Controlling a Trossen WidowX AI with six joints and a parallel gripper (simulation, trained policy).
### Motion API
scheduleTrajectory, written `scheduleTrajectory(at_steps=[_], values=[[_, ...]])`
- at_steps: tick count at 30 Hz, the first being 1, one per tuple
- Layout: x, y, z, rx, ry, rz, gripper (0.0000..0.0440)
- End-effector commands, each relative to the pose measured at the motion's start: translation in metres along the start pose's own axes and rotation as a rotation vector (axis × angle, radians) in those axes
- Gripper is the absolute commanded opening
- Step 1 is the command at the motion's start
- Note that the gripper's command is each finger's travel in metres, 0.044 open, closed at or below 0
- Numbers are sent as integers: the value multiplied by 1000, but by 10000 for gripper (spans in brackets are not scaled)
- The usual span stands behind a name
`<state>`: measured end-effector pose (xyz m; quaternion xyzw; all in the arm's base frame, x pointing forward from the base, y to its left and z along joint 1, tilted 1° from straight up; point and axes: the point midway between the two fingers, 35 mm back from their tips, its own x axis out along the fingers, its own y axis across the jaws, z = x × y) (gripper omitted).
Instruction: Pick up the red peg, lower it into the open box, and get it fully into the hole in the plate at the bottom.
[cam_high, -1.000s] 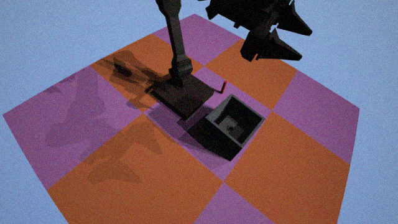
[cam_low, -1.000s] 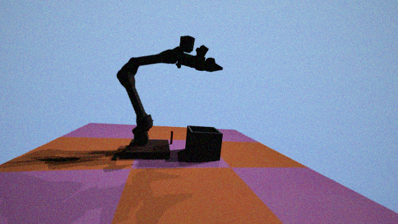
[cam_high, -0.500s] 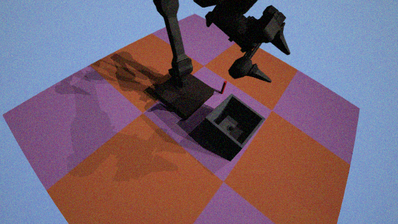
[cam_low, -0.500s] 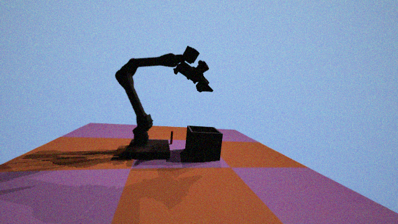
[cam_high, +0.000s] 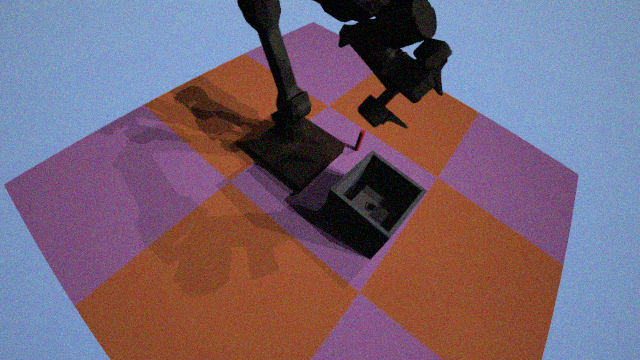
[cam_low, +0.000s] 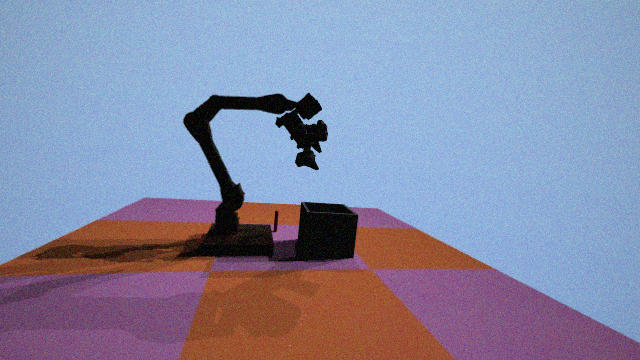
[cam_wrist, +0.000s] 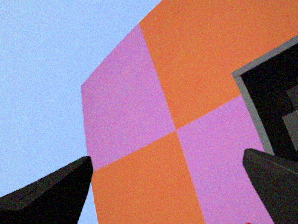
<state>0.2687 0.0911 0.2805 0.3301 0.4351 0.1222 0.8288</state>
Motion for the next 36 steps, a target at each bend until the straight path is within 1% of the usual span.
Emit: scheduleTrajectory(at_steps=[1,10,18,27,36], values=[[9,-6,-22,81,80,-41,438],[21,-19,-74,277,263,-173,438],[26,-32,-112,436,377,-325,440],[31,-46,-143,586,438,-507,440],[38,-59,-167,698,437,-673,440]])
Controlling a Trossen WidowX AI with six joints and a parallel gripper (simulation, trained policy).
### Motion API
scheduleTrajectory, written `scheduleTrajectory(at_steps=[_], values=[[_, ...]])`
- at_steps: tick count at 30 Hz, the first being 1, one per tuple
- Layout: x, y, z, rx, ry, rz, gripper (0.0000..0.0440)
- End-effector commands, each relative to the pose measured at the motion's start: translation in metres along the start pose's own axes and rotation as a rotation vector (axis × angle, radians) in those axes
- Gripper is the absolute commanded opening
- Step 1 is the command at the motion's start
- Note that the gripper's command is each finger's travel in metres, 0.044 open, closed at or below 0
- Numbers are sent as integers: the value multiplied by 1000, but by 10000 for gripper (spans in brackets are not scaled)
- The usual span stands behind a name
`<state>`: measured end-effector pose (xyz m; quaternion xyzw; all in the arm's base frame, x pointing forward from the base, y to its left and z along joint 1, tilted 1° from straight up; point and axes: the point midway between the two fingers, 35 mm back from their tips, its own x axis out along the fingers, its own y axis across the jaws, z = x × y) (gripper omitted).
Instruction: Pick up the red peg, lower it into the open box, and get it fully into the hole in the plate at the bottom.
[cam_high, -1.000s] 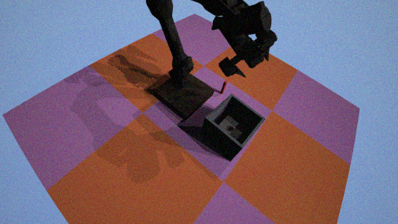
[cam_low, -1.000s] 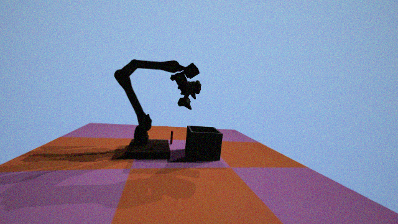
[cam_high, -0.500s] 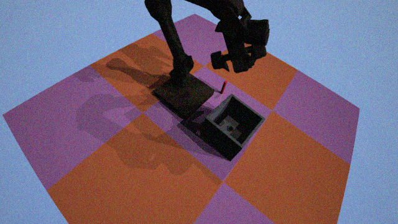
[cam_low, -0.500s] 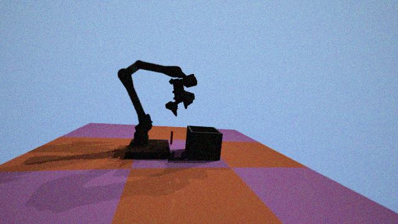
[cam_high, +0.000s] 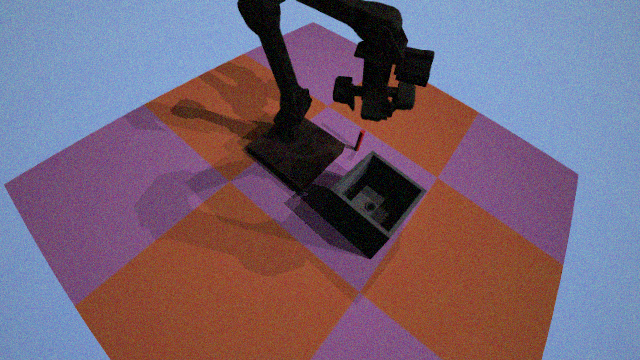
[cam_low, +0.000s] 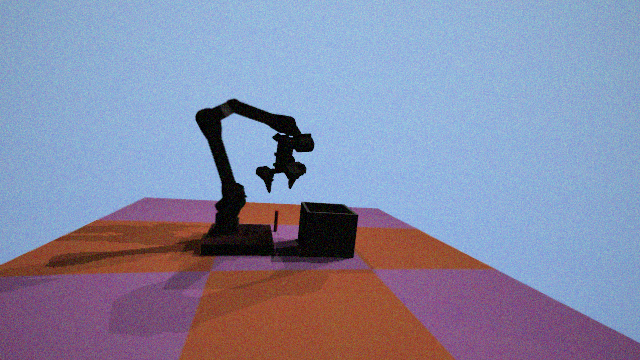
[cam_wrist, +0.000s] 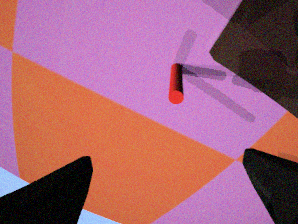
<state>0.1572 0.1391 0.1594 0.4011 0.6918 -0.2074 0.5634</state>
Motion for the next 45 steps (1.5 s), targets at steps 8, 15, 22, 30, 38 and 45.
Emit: scheduleTrajectory(at_steps=[8,15,22,30,38,45], values=[[27,-15,-2,134,-43,-128,440],[48,-20,4,189,-75,-168,440],[69,-26,10,233,-93,-190,440],[92,-31,18,273,-115,-199,440],[111,-32,25,292,-132,-188,366],[122,-26,29,279,-133,-180,188]])
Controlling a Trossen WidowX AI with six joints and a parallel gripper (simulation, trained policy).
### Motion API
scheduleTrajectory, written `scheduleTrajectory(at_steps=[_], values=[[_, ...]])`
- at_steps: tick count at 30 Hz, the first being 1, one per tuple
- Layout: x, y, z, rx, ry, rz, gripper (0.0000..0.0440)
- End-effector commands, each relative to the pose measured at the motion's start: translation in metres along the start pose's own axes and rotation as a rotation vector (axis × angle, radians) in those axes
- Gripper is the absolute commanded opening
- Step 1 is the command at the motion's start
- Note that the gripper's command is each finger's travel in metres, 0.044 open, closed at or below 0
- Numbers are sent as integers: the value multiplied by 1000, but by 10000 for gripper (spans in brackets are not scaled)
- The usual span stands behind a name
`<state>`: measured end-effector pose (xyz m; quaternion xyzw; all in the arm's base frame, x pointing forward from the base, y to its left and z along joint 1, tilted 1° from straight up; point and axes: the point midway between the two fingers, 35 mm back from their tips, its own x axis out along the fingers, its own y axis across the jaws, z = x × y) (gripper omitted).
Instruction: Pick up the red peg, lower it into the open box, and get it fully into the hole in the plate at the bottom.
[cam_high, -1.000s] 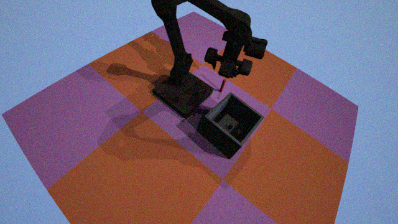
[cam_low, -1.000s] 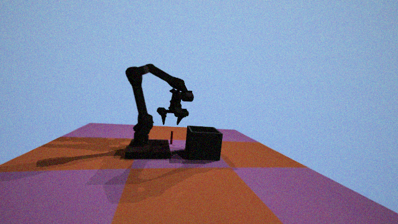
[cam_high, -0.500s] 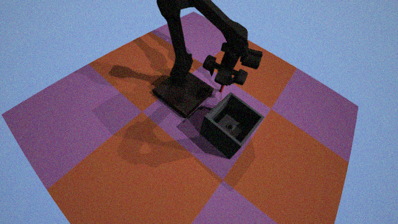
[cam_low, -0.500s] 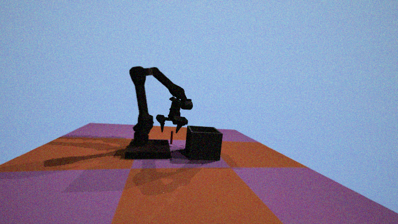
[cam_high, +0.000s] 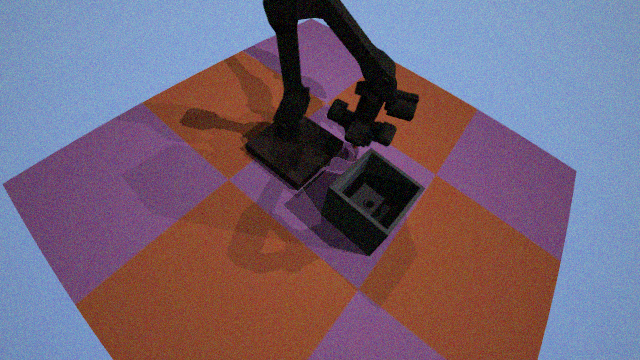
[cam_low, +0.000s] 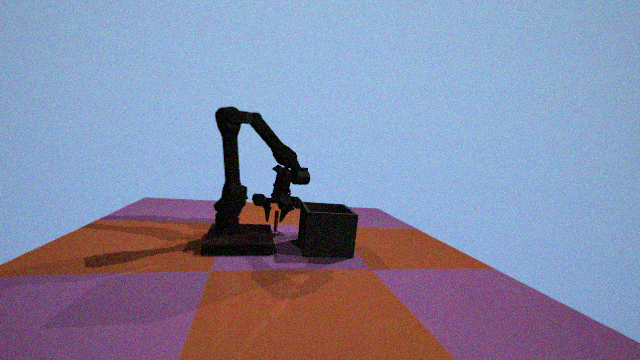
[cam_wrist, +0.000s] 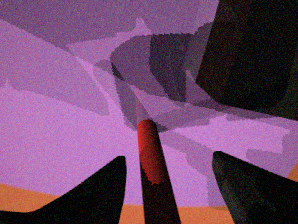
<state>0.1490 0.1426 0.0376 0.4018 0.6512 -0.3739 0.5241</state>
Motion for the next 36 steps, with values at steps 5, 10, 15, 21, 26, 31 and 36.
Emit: scheduleTrajectory(at_steps=[5,10,15,21,26,31,36], values=[[7,7,-1,-26,-1,6,57],[0,16,-6,-32,29,45,3],[-14,25,-13,-26,67,102,0],[-37,36,-21,-38,105,181,0],[-61,44,-22,-55,118,250,0],[-89,51,-19,-78,109,319,0],[-118,54,-10,-92,79,389,0]])
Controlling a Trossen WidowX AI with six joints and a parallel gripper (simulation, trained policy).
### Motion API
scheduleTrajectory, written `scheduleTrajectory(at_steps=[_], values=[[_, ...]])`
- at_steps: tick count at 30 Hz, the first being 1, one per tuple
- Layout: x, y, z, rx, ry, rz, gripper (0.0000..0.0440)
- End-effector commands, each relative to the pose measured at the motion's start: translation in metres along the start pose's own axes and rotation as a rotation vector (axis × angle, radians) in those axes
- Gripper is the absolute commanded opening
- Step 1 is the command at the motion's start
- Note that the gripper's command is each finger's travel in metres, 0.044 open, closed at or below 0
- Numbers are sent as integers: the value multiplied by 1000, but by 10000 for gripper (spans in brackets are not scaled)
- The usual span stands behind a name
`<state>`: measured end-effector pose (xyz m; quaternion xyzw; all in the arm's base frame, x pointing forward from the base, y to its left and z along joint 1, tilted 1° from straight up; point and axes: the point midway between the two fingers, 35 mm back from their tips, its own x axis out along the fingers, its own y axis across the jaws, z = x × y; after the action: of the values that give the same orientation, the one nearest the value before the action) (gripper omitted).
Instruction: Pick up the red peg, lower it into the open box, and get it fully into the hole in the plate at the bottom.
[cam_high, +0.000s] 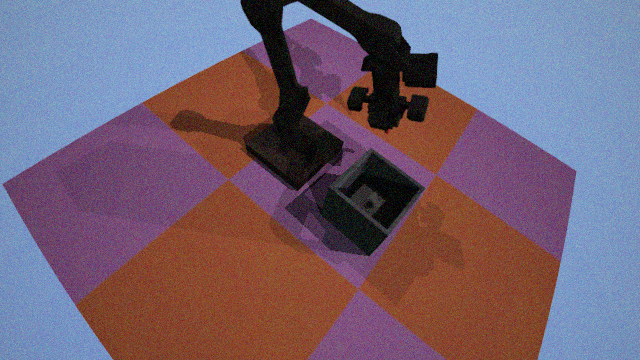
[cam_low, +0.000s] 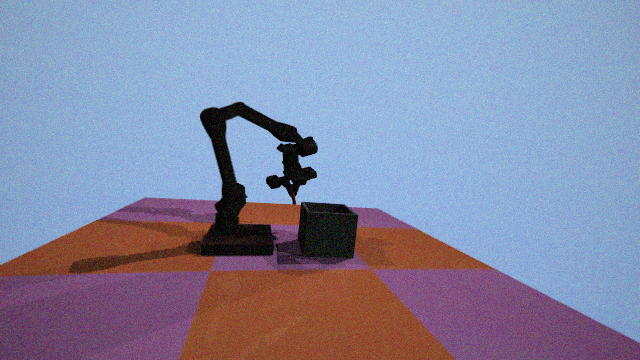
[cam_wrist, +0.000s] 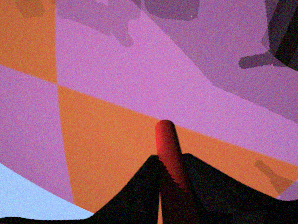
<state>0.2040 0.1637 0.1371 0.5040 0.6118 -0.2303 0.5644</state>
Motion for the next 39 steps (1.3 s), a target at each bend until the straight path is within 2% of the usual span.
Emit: scheduleTrajectory(at_steps=[1,9,15,25,39], values=[[-21,10,6,-17,-27,53,0],[-62,26,30,-26,-116,130,0],[-80,29,54,-6,-191,137,0],[-89,23,93,49,-267,77,0],[-88,20,137,108,-288,-2,0]])
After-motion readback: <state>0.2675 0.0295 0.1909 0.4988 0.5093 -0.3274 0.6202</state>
